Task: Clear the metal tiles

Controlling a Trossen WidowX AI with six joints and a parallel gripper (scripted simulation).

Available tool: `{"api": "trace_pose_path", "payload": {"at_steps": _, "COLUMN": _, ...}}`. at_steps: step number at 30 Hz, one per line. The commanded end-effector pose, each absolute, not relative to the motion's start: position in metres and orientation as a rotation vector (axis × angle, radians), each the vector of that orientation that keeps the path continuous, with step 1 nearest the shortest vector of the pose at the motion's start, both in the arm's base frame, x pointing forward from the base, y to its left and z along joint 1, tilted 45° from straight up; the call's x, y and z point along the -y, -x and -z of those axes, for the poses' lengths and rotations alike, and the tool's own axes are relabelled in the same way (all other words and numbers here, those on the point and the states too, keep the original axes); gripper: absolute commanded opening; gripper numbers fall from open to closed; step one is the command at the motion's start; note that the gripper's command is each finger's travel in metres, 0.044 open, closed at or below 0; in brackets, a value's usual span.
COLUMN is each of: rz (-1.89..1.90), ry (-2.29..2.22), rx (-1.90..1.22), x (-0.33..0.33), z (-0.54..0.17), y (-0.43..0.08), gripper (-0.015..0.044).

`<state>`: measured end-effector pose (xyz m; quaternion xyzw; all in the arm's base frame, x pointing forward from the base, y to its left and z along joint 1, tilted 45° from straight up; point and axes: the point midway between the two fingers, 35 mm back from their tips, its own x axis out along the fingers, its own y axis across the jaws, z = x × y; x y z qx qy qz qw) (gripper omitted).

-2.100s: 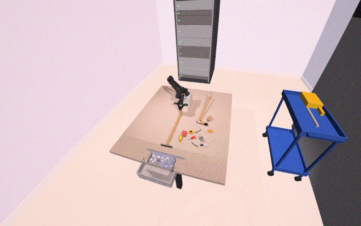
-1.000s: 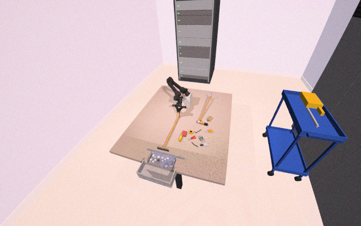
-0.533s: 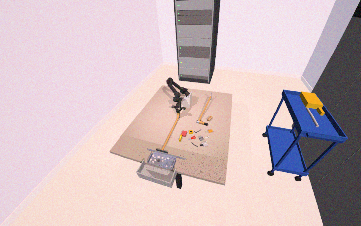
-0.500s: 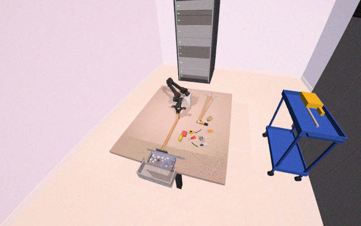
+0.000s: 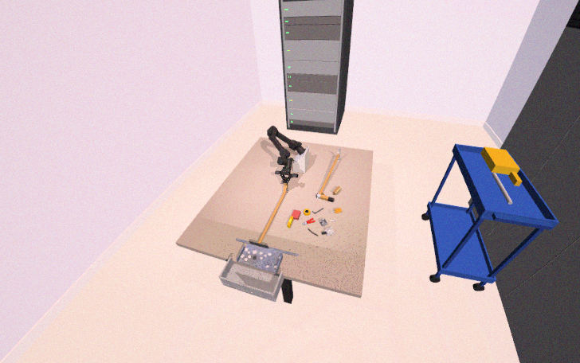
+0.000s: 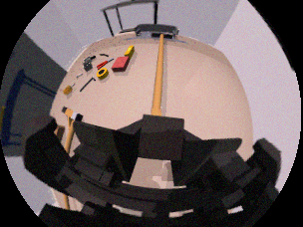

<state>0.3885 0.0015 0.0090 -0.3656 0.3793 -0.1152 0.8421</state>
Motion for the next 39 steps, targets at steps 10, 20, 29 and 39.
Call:
{"api": "trace_pose_path", "payload": {"at_steps": 10, "rz": 0.244, "ry": 0.767, "rx": -0.787, "x": -0.004, "z": -0.016, "y": -0.410, "gripper": 0.0000}}
{"api": "trace_pose_path", "payload": {"at_steps": 20, "rz": 0.244, "ry": 0.767, "rx": -0.785, "x": -0.003, "z": -0.019, "y": -0.423, "gripper": 0.0000}}
{"api": "trace_pose_path", "payload": {"at_steps": 29, "rz": 0.245, "ry": 0.767, "rx": -0.785, "x": -0.003, "z": -0.021, "y": -0.433, "gripper": 0.0000}}
{"api": "trace_pose_path", "payload": {"at_steps": 39, "rz": 0.245, "ry": 0.766, "rx": -0.784, "x": -0.005, "z": -0.022, "y": -0.446, "gripper": 0.0000}}
